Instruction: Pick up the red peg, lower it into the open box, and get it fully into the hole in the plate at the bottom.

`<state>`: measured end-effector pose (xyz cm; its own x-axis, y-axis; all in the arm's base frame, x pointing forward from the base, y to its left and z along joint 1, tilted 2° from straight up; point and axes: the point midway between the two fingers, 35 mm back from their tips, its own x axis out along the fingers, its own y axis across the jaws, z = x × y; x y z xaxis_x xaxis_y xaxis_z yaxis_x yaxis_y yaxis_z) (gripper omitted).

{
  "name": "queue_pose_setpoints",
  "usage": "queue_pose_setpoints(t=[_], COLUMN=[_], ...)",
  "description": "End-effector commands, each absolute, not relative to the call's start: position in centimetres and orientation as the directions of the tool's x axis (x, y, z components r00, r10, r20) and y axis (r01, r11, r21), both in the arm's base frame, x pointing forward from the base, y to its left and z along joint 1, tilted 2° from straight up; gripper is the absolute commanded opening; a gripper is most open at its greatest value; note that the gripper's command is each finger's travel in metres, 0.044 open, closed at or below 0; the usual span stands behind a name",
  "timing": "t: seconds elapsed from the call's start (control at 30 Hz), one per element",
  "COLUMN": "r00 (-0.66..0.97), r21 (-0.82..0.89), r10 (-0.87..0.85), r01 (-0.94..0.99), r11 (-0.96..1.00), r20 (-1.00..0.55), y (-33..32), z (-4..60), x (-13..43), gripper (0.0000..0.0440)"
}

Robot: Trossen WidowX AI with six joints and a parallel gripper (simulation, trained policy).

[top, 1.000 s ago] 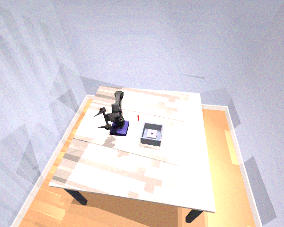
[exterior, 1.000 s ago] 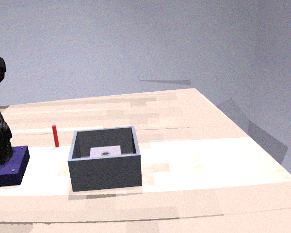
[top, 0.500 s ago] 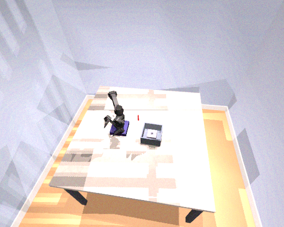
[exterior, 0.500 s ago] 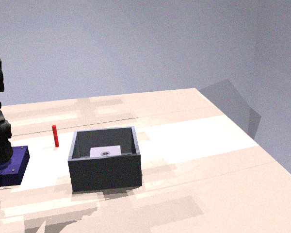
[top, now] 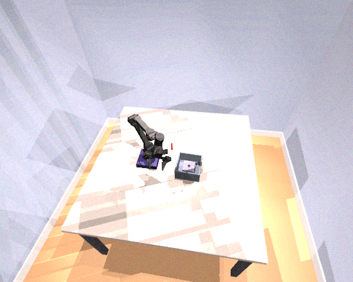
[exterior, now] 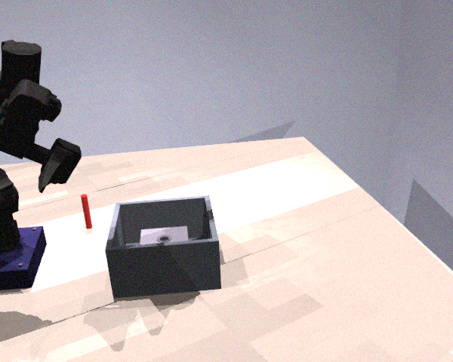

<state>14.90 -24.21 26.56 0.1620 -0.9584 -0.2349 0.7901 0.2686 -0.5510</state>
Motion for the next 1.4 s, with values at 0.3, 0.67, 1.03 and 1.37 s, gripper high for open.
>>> queue_pose_setpoints(t=[0.3, 0.67, 1.03, 1.37], r00=[0.385, 0.427, 0.321, 0.154], r21=[-0.392, -0.214, -0.091, -0.075], r10=[-0.776, -0.530, -0.322, -0.208], r01=[0.698, 0.595, 0.567, 0.602], r11=[0.599, 0.775, 0.818, 0.795], r20=[-0.500, -0.732, -0.891, -0.966], y=[-17.8, -9.2, -0.8, 5.4], z=[23.1, 19.6, 16.9, 14.7], x=[21.9, 24.5, 23.0, 19.8], gripper=[0.0440, 0.0440, 0.0440, 0.0440])
